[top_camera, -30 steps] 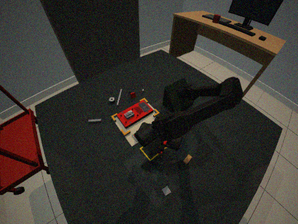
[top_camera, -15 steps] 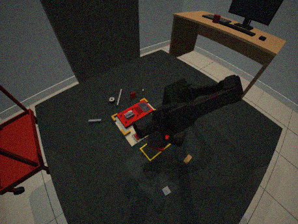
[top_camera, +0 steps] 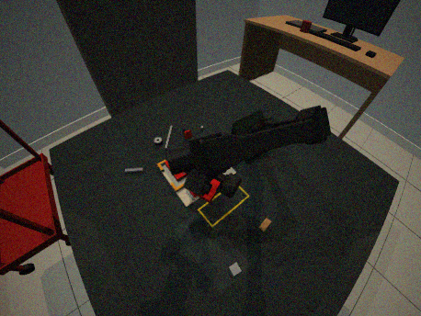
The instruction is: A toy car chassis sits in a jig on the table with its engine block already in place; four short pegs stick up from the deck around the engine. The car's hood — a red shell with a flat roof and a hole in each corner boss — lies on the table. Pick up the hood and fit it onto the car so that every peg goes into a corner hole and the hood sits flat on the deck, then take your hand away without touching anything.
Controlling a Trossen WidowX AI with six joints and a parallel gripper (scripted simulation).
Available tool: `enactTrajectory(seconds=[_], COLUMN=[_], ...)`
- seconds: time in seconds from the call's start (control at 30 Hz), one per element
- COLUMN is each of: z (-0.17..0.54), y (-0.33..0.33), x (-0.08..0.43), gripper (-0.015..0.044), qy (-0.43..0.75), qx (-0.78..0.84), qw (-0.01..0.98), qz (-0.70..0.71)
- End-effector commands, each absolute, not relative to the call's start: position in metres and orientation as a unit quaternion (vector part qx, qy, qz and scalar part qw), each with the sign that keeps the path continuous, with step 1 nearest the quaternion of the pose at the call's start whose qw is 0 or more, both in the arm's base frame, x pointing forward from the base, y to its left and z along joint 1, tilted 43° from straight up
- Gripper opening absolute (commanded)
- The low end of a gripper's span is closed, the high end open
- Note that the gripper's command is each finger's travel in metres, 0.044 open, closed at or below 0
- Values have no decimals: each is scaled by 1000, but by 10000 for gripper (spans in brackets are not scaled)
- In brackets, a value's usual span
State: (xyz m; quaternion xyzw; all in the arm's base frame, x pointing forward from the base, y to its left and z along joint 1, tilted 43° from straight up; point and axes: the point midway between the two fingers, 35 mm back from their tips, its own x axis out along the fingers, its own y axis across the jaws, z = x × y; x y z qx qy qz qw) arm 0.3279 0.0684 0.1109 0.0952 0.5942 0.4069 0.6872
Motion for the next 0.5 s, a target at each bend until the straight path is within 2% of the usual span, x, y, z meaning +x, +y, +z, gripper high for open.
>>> enactTrajectory(seconds=[0.0, 0.47], z=[97, 40], y=[50, -15], x=[338, 350], gripper=[0, 0], qy=[601, 632], qx=[106, 163], qw=[689, 678], qz=[391, 338])
